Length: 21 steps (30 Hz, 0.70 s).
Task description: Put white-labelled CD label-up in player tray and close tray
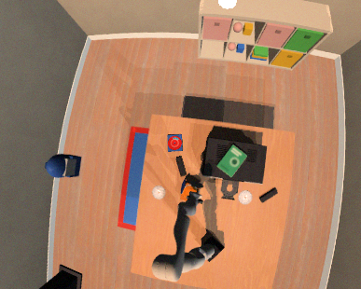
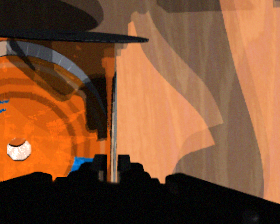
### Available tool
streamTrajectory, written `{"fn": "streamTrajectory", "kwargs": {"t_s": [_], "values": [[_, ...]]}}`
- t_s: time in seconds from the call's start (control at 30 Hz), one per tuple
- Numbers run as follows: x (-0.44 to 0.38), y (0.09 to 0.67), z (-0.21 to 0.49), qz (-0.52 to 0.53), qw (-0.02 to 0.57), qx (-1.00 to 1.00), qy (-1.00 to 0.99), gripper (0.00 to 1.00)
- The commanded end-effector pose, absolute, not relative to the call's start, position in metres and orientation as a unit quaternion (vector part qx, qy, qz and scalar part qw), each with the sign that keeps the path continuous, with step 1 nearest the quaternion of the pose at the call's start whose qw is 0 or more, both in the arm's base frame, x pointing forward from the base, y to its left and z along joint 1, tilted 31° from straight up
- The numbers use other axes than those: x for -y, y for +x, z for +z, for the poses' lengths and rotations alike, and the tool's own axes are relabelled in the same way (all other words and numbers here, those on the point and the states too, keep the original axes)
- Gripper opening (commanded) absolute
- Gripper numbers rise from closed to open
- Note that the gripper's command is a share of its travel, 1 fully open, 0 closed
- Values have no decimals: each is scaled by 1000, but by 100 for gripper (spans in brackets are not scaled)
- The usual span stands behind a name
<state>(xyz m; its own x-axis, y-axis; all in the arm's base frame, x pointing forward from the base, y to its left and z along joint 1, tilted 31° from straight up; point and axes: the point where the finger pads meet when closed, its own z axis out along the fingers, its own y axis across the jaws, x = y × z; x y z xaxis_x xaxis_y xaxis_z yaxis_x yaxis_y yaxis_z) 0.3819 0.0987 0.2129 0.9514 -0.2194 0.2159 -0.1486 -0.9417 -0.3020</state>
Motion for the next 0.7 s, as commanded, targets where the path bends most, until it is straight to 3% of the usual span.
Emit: {"fn": "streamTrajectory", "kwargs": {"t_s": [0.0, 0.43, 0.47, 0.67], "values": [[-98, 382, 213, -125, 142, -94, -977, 16], [-98, 382, 213, -125, 142, -94, -977, 16], [-98, 382, 213, -125, 142, -94, -977, 11], [-98, 382, 213, -125, 142, -94, -977, 11]]}}
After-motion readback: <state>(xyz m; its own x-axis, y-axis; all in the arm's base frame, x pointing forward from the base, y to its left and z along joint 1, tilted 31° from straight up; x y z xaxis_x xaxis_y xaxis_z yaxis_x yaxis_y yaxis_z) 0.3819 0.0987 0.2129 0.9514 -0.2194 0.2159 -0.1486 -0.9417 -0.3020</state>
